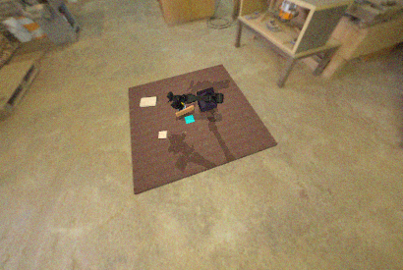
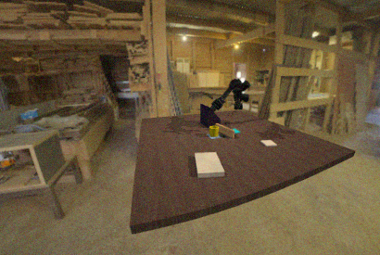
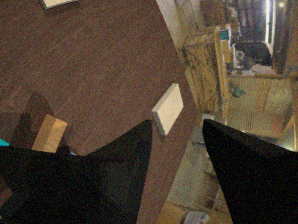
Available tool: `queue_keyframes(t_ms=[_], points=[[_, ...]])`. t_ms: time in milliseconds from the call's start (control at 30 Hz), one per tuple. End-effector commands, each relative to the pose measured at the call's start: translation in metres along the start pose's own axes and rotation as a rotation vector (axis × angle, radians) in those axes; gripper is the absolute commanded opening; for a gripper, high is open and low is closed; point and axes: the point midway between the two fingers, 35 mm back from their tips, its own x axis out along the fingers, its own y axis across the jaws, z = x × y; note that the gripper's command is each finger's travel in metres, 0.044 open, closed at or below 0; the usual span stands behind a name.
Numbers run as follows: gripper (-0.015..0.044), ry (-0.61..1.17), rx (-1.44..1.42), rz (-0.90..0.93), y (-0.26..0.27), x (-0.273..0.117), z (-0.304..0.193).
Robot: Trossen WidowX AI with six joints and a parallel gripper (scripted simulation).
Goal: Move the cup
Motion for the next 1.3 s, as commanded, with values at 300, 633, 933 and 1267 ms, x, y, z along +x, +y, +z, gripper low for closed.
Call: queue_keyframes(t_ms=[300, 633, 933, 1267], points=[[0.0167, 0.167, -0.179, 0.756, 0.067, 0.05, -0.15], [0.0167, 0.044, -0.136, 1.002, 0.097, 0.043, -0.181], [0.0167, 0.044, -0.136, 1.001, 0.106, 0.05, -0.182], [0.0167, 0.044, -0.136, 1.001, 0.119, 0.059, -0.183]])
